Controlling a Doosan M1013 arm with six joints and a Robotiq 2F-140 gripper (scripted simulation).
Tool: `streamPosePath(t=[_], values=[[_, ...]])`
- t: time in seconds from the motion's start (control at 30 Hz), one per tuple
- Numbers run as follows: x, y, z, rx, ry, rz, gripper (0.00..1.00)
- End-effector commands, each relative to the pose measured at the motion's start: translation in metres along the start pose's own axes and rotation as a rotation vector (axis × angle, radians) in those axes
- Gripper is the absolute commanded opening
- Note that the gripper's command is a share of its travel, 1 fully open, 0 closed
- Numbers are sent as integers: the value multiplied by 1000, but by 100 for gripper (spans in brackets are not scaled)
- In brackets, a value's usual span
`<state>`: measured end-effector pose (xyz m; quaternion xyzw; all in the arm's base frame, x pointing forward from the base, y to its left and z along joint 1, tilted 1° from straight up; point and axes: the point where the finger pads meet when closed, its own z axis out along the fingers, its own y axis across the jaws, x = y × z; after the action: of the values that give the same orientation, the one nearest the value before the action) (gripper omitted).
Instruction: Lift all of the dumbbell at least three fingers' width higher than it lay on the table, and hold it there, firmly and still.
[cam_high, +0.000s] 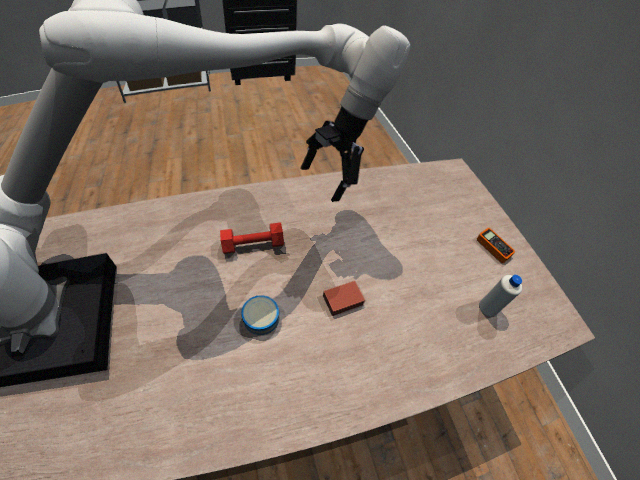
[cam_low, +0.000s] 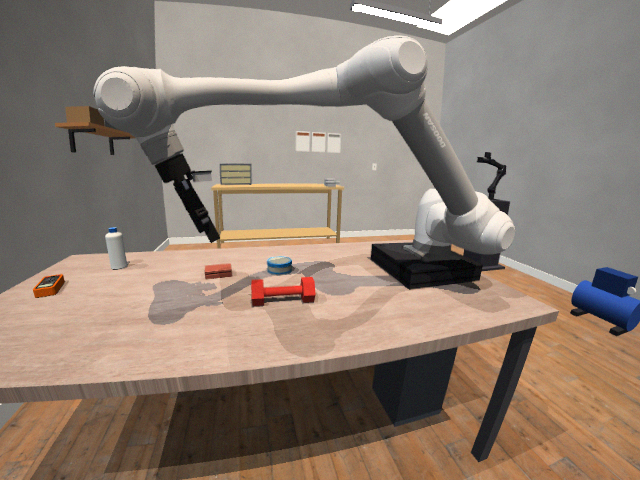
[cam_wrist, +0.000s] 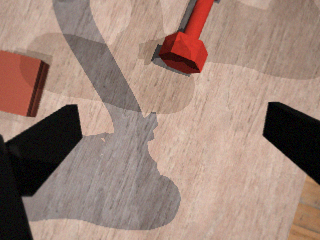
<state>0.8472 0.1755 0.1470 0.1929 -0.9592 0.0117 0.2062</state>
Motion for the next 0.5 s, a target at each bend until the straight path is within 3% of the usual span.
streamPosePath(t=[0.0, 0.1, 0.2, 0.47], values=[[1, 1, 0, 0, -5, 3, 100], [8, 6, 12, 4, -44, 39, 100], [27, 17, 39, 7, -118, 112, 100], [58, 32, 76, 1, -213, 205, 100]])
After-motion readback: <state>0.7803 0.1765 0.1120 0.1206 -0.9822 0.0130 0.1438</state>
